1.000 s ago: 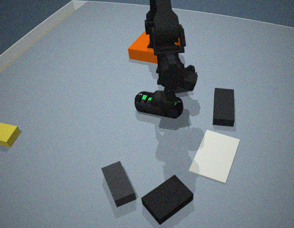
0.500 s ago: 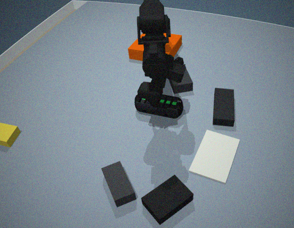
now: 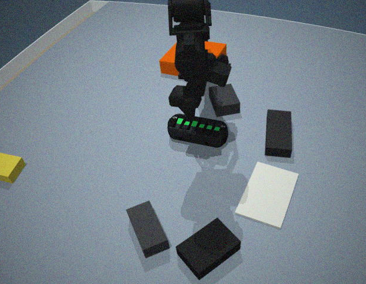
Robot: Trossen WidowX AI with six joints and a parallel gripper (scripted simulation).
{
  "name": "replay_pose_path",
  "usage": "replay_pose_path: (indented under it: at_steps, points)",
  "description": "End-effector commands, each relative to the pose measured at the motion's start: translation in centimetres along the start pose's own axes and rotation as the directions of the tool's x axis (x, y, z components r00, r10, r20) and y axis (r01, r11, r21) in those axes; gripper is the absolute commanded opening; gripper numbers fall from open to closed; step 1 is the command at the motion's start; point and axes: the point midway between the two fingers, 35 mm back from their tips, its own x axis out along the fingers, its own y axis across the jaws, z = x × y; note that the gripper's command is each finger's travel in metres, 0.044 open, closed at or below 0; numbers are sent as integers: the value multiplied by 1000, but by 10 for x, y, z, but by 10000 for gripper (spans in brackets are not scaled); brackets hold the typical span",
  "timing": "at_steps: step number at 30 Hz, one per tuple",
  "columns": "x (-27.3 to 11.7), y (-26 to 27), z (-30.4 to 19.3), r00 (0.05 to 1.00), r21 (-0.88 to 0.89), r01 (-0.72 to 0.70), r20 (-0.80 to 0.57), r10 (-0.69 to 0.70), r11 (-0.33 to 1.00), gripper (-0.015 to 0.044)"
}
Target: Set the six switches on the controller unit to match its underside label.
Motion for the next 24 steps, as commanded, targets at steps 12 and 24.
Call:
replay_pose_path:
  at_steps: [12, 24]
  points:
    - [-7, 0, 0, 1000, 0, -4, -1, 4, 1000, 151]
    - [-7, 0, 0, 1000, 0, -4, -1, 4, 1000, 0]
